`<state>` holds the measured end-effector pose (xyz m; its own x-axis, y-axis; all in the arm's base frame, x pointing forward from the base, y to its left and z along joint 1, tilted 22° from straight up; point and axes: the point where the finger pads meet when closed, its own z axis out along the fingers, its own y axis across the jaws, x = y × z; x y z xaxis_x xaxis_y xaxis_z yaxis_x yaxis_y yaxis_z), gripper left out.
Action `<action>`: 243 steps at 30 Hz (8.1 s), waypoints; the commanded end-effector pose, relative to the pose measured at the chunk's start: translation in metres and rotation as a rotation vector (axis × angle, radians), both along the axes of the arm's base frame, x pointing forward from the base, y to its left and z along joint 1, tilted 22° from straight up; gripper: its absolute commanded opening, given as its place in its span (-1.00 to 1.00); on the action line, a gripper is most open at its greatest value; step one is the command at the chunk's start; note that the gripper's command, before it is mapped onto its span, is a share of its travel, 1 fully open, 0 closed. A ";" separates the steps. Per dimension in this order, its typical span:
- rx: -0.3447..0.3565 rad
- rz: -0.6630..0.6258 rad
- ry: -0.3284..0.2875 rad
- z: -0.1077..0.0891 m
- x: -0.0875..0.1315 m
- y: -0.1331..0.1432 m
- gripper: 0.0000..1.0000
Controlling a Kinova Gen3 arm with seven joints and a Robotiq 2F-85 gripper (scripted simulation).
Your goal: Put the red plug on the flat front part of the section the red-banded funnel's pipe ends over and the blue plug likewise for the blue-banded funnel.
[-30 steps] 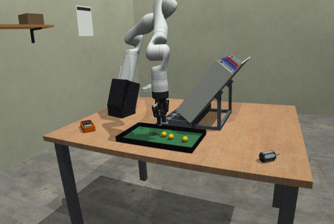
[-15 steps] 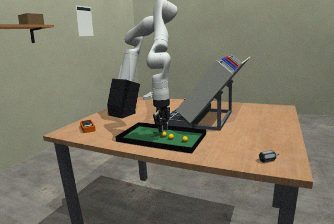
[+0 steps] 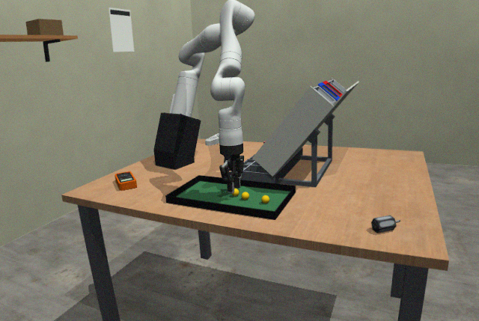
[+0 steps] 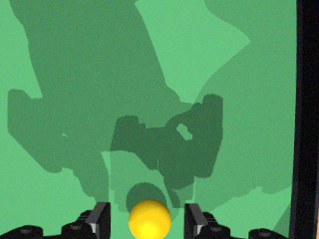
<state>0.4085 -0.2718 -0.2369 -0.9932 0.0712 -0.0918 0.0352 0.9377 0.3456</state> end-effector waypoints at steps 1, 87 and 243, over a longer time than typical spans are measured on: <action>-0.002 -0.001 -0.002 -0.001 0.001 -0.001 0.01; -0.003 -0.001 -0.003 0.080 -0.007 -0.032 -1.00; 0.018 -0.007 0.016 0.372 0.234 0.026 1.00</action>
